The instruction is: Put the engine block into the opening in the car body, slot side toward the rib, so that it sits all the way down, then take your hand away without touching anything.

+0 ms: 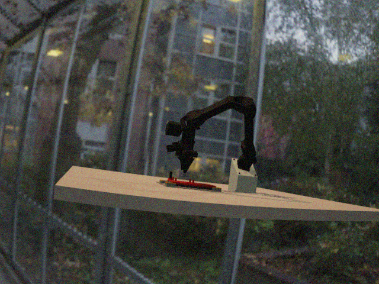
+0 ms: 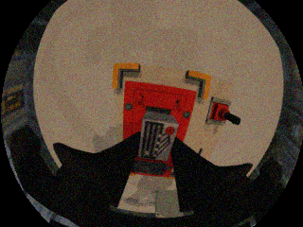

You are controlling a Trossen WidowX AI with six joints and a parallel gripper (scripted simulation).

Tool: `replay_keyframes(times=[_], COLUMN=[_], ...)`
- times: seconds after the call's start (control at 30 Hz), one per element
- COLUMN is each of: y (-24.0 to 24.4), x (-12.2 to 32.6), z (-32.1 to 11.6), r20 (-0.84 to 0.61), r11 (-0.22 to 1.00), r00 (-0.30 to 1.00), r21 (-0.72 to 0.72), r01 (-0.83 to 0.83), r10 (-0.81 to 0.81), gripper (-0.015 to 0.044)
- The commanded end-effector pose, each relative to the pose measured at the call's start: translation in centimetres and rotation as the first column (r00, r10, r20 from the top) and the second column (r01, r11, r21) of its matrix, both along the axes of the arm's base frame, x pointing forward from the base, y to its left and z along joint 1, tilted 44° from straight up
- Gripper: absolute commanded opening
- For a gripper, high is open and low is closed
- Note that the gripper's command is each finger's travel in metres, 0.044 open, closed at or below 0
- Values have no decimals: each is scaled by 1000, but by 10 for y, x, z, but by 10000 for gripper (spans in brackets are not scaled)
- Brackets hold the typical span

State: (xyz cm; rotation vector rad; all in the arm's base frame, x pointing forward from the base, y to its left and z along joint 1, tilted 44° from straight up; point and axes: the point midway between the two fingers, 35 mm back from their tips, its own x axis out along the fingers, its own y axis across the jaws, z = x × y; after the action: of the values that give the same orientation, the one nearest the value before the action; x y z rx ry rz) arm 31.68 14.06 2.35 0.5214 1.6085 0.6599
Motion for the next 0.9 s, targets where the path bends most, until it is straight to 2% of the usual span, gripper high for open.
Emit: replay_keyframes(times=[0.0,0.1,0.87], y=[1,1,1], x=[-3,-2,-2], z=[0,0,0], r20=[25,37,28], r11=[1000,999,999], r00=[999,998,999], r21=[12,14,12], r01=[-29,-42,-33], r10=[29,41,32], gripper=[79,158,160])
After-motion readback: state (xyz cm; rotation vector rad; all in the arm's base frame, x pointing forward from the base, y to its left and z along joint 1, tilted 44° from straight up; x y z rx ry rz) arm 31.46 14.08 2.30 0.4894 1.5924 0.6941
